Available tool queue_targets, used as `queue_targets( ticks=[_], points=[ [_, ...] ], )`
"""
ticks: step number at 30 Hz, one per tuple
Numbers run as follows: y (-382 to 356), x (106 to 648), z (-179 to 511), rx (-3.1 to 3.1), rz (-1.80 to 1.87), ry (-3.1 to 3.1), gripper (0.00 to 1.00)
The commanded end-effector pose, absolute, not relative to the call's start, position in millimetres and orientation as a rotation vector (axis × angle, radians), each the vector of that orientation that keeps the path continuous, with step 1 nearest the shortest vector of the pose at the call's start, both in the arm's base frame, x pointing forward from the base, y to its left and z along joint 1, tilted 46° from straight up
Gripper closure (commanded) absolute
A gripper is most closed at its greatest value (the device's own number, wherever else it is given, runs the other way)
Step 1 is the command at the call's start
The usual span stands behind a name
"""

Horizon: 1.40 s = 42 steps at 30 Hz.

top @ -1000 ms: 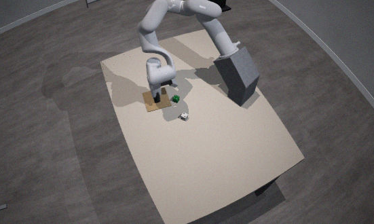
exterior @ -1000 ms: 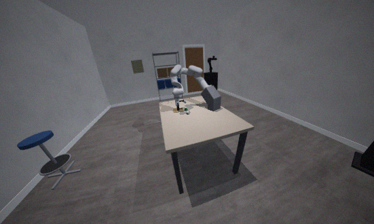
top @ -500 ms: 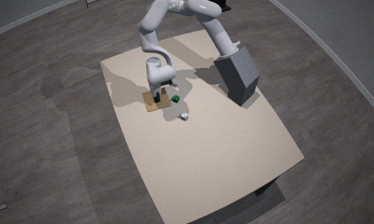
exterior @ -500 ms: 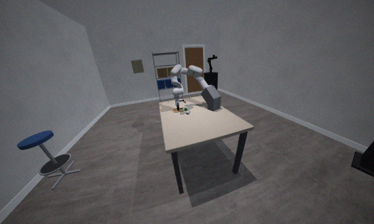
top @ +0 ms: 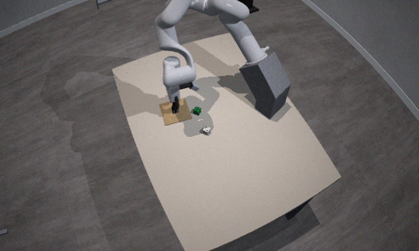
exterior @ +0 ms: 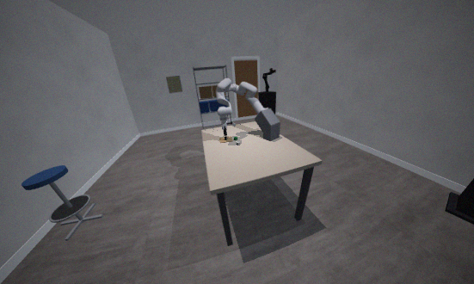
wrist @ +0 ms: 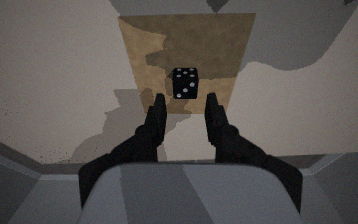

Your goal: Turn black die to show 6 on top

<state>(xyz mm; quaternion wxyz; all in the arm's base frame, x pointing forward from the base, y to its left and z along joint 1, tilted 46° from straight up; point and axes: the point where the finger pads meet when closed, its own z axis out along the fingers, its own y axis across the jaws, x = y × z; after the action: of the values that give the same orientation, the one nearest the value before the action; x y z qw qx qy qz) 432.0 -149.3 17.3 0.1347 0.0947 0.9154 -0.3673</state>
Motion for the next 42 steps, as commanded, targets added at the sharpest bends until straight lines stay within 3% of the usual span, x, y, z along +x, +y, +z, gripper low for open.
queue_targets(
  ticks=[1,12,13,35,42],
  points=[
    [-133.1,428.7,33.8,0.274,-1.064,2.652,0.53],
    [-122.7,426.1,44.1,0.274,-1.064,2.652,0.53],
    [-122.7,426.1,44.1,0.274,-1.064,2.652,0.00],
    [-122.7,426.1,44.1,0.263,-1.067,2.655,0.00],
    [-123.1,425.8,43.5,-0.027,-1.128,2.731,0.00]
  ],
)
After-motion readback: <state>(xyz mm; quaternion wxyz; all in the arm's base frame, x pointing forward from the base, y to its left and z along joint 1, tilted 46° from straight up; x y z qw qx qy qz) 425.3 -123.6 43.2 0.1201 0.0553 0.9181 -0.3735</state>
